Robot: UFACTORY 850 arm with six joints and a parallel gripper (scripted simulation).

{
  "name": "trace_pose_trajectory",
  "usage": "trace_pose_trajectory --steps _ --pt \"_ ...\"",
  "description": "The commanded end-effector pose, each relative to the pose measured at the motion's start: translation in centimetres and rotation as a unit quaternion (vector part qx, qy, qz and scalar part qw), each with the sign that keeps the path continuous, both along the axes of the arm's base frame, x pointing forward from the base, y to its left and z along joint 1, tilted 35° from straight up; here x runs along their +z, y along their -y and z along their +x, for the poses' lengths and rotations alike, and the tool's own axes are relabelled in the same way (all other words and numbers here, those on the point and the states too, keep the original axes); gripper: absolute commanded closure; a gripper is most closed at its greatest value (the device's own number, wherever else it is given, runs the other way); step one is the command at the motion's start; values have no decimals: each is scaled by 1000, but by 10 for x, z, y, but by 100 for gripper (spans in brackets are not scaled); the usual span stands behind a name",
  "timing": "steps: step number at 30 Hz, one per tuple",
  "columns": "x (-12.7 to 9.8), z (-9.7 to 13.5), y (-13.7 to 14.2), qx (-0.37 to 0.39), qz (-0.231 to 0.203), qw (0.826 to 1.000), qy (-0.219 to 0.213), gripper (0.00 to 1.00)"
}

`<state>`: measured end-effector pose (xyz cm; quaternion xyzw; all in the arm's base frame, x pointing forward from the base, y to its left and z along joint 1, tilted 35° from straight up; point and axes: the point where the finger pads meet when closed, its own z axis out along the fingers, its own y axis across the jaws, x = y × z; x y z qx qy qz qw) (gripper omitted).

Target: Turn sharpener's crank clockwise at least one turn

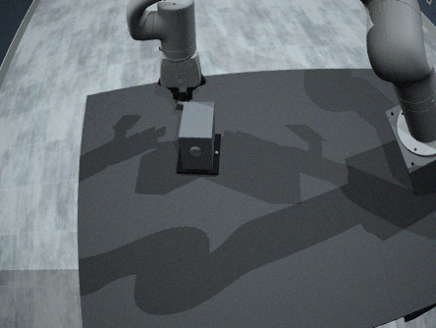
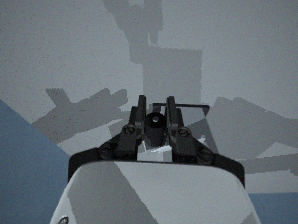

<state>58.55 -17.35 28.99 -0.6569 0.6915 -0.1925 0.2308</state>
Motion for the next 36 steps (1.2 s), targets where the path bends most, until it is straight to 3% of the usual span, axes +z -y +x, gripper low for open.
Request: trace_pose_trajectory --steps 1,36 --pt "-3 5 0 0 0 1000 1 100" --pt "-9 10 0 0 0 1000 1 100"
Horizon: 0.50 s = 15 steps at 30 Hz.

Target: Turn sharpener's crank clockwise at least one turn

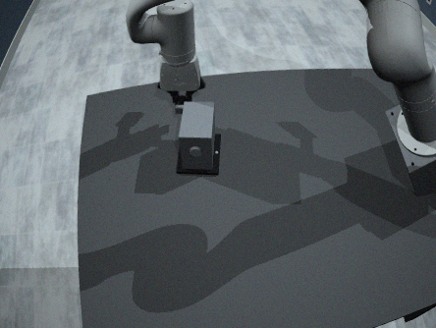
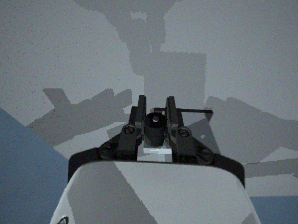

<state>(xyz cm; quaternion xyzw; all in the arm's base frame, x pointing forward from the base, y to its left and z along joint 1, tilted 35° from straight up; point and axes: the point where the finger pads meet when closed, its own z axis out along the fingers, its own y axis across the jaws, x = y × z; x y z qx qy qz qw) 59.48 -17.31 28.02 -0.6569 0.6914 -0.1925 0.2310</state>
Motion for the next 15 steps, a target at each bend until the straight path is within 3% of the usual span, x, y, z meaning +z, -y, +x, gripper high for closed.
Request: trace_pose_trajectory --steps 1,15 --pt "0 1 0 0 0 1000 1 100" --pt "-15 8 -1 0 0 1000 1 100"
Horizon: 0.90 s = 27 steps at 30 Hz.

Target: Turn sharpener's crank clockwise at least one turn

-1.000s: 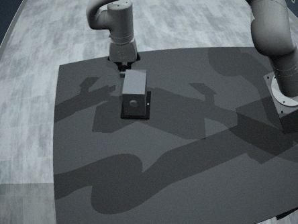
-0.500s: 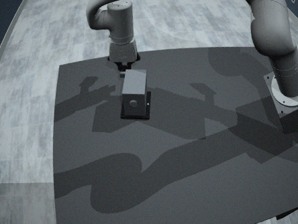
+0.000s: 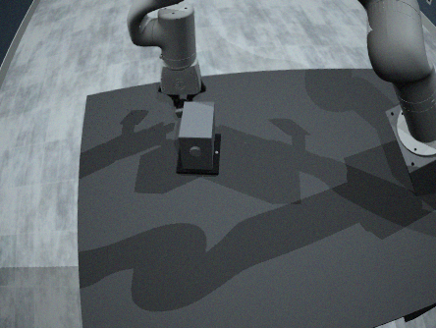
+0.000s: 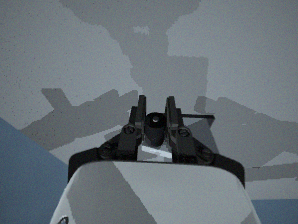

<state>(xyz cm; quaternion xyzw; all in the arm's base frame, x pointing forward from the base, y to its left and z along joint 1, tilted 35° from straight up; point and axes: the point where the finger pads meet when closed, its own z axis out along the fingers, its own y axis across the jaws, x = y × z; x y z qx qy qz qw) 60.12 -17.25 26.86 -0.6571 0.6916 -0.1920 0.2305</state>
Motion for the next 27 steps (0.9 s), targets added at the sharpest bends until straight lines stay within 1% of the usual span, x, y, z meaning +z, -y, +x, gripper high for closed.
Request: trace_pose_trajectory --steps 1,4,6,12,21,27 --pt "-6 3 0 0 0 1000 2 100" --pt "-12 4 0 0 0 1000 2 100" --pt "-12 4 0 0 0 1000 2 100" --pt "-25 3 -1 0 0 1000 2 100" --pt "-43 -2 -3 0 0 1000 2 100" --pt "-49 -6 -3 0 0 1000 2 100"
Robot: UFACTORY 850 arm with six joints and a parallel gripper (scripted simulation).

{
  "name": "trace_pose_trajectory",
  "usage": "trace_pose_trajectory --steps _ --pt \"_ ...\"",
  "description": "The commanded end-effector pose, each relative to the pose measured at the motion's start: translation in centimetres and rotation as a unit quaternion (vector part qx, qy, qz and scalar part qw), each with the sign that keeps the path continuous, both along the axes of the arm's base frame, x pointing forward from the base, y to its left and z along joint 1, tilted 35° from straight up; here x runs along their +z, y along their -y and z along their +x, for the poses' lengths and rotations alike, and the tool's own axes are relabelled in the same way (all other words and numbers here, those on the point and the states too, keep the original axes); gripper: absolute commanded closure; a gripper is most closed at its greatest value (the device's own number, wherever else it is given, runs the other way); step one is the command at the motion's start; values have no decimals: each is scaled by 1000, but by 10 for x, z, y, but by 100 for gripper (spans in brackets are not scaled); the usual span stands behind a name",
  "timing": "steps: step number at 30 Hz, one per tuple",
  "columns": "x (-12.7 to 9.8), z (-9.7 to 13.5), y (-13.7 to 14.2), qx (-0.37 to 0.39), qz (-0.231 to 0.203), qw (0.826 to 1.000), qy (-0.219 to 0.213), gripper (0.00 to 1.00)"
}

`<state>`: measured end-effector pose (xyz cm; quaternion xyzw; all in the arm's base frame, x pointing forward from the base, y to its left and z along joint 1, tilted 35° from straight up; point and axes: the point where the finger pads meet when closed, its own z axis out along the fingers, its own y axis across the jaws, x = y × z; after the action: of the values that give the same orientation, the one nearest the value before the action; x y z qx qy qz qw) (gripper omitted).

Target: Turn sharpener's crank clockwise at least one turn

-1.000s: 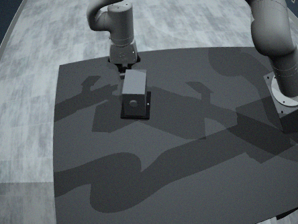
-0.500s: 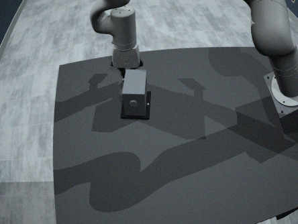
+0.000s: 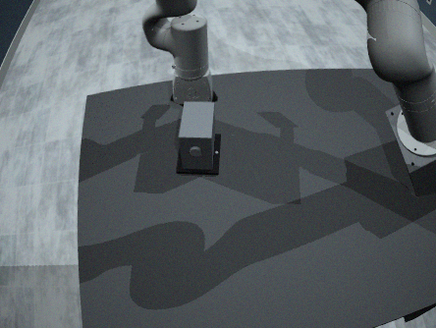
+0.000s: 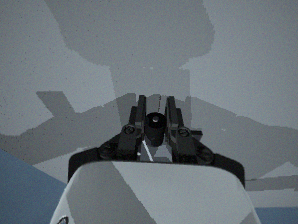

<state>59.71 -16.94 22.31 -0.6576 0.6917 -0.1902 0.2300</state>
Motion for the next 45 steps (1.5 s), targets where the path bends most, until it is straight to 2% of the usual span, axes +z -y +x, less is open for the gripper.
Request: trace_pose_trajectory --steps 1,11,45 --pt "-5 -3 0 -1 -1 1000 3 100" --pt "-12 -11 -1 -1 -1 1000 3 100" --pt "-15 -15 -1 -1 -1 1000 3 100"
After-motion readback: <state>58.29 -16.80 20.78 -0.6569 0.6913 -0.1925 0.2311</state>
